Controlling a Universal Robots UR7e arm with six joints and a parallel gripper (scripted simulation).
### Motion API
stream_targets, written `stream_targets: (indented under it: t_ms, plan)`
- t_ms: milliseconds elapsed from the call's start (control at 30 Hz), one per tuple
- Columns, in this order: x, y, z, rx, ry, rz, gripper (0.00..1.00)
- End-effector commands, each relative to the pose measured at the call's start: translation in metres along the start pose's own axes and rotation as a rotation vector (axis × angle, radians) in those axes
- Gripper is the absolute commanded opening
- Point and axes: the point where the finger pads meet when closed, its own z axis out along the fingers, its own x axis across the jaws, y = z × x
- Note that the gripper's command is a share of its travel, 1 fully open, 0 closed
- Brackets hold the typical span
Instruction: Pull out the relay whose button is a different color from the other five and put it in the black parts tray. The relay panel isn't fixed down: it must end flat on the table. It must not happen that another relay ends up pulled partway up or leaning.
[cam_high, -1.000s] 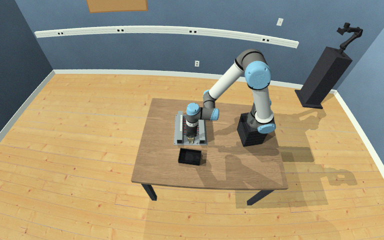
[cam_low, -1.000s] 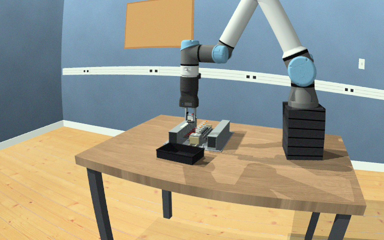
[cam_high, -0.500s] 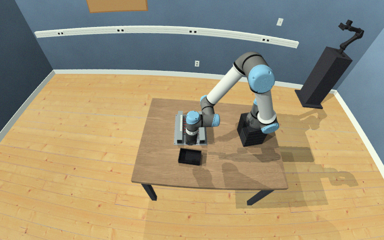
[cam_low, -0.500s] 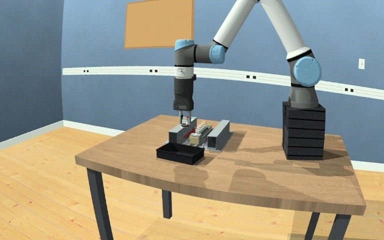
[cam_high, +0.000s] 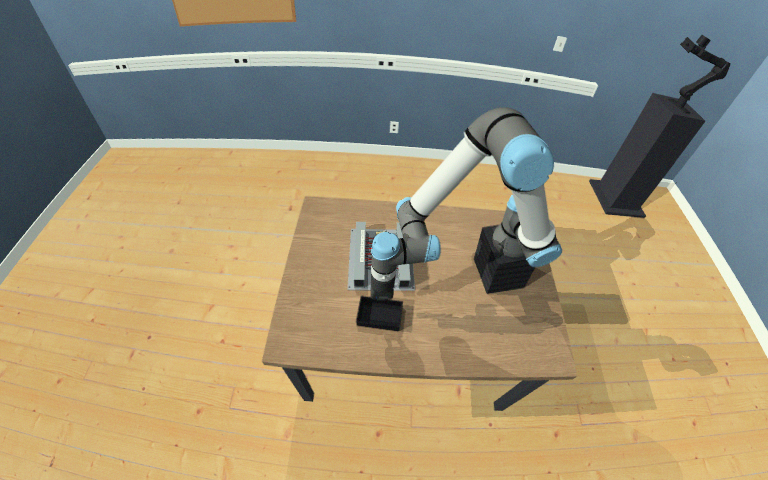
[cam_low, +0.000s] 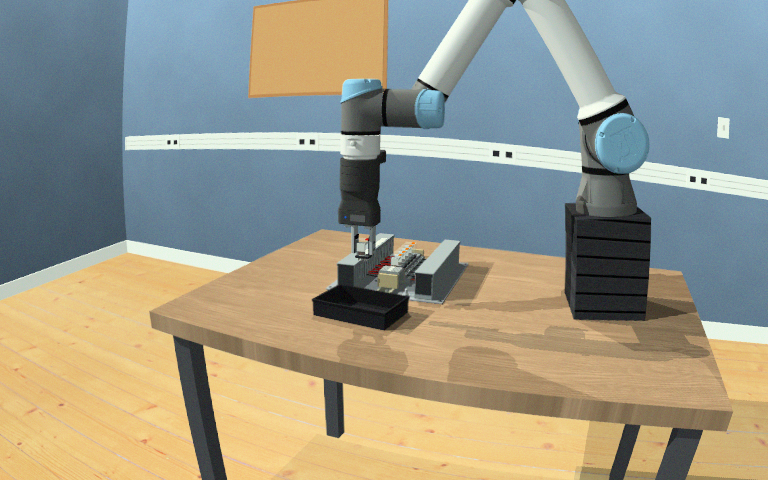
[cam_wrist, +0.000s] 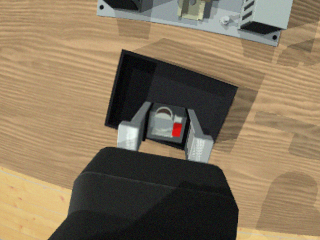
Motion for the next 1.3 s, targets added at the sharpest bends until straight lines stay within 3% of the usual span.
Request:
stream_targets:
  t_ms: [0, 1267]
  plan:
    - [-0.0008, 0.007, -0.0005, 0.0, -0.001, 0.0, 0.0]
    - [-0.0009, 0.0124, -0.0005, 0.0, -0.001, 0.0, 0.0]
